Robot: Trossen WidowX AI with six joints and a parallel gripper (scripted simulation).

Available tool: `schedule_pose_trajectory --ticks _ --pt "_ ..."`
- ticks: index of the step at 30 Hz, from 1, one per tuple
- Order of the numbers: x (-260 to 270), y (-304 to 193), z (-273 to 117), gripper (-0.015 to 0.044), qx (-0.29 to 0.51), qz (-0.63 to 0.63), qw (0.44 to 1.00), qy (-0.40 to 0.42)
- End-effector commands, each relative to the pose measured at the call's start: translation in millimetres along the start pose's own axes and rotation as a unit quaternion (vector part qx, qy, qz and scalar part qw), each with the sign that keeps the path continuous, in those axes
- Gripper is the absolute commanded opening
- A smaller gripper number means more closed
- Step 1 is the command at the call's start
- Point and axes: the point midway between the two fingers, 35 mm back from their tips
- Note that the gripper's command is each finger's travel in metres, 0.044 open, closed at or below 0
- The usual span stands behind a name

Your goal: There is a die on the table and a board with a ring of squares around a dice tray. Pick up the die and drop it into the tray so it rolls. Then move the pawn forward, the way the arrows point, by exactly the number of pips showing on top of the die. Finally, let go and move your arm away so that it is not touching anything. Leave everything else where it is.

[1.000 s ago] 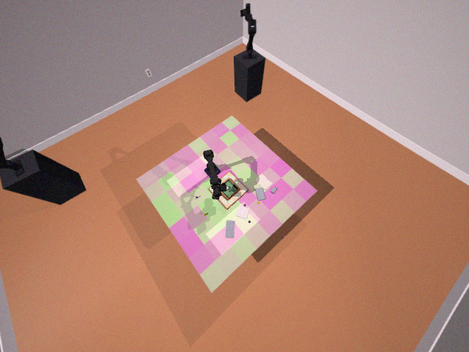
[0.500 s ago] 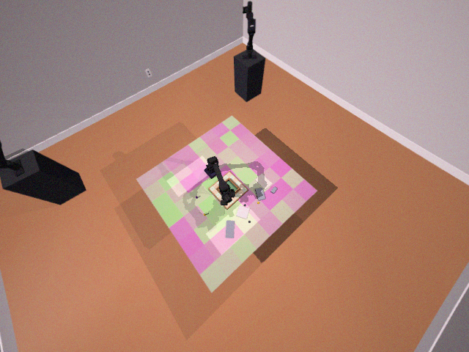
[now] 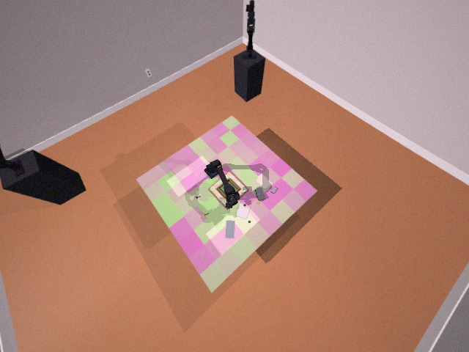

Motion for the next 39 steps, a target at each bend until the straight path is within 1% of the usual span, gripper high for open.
schedule_pose_trajectory --ticks 1,5,12,22,23,32,36,39 --pt "1 2 17 0.0 -0.001 0.001 1.0 0.004" --pt "2 1 30 0.0 -0.001 0.001 1.0 0.004" --pt "2 1 33 0.0 -0.001 0.001 1.0 0.004" --pt "2 1 47 0.0 -0.001 0.001 1.0 0.004" --pt "1 1 43 0.0026 0.001 0.0 1.0 0.003" --pt "1 1 40 0.0263 0.001 0.0 1.0 0.003" --pt "0 1 -4 0.0368 -0.001 0.001 1.0 0.004" --pt "1 1 -7 0.044 -0.001 0.001 1.0 0.004"
Point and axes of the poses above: the point midway between the two fingers, 35 mm back from their tips, its own z axis out along the fingers, its own x axis across the jaws, y = z × x, and after that the axes turned 13 degrees about -z, right-handed
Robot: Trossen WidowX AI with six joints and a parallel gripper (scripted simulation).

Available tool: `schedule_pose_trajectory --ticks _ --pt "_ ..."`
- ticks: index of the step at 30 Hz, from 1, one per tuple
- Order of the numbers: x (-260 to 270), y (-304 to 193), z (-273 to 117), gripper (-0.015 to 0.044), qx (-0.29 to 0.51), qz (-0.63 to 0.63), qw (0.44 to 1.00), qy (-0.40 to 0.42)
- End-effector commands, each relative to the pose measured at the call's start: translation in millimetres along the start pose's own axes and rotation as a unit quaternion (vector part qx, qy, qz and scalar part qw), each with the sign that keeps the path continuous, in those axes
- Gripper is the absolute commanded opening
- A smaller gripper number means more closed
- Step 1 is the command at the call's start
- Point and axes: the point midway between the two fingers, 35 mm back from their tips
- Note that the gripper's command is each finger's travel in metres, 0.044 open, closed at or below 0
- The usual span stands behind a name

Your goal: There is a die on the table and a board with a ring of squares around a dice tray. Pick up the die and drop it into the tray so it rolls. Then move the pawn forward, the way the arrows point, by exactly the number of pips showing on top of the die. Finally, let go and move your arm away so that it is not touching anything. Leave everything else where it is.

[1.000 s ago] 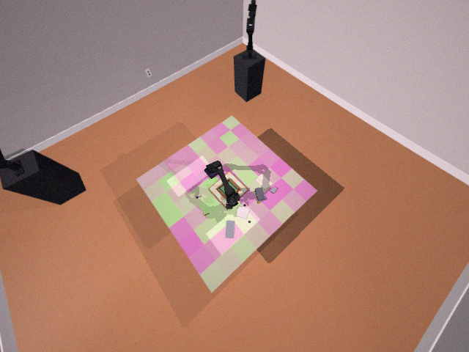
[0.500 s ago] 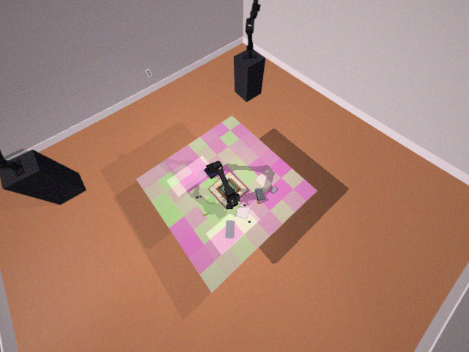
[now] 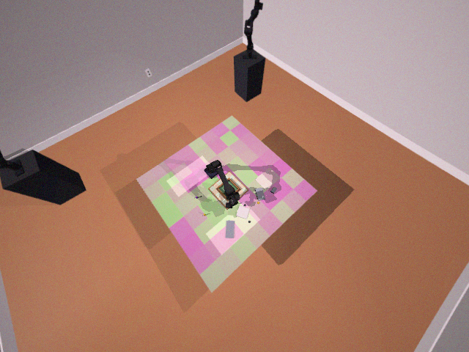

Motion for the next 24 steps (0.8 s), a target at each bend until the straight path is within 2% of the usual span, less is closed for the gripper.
schedule_pose_trajectory --ticks 1,5,11,17,18,24 --pt "0 0 -14 0.044 -0.003 -0.001 1.0 -0.001" --pt "17 -3 -28 0.044 -0.003 0.031 1.0 -0.001" --pt "88 -22 -71 0.044 -0.002 0.159 0.987 0.002" --pt "162 -47 -92 0.044 0.0 0.285 0.958 0.004" --pt "121 -33 -87 0.044 -0.003 0.217 0.976 -0.003" --pt "121 -33 -87 0.044 -0.003 0.217 0.976 -0.003"
Point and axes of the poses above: the point midway between the two fingers, 35 mm back from their tips, its own z axis out along the fingers, its own x axis across the jaws, y = z × x, and after that the axes turned 13 degrees about -z, right-handed
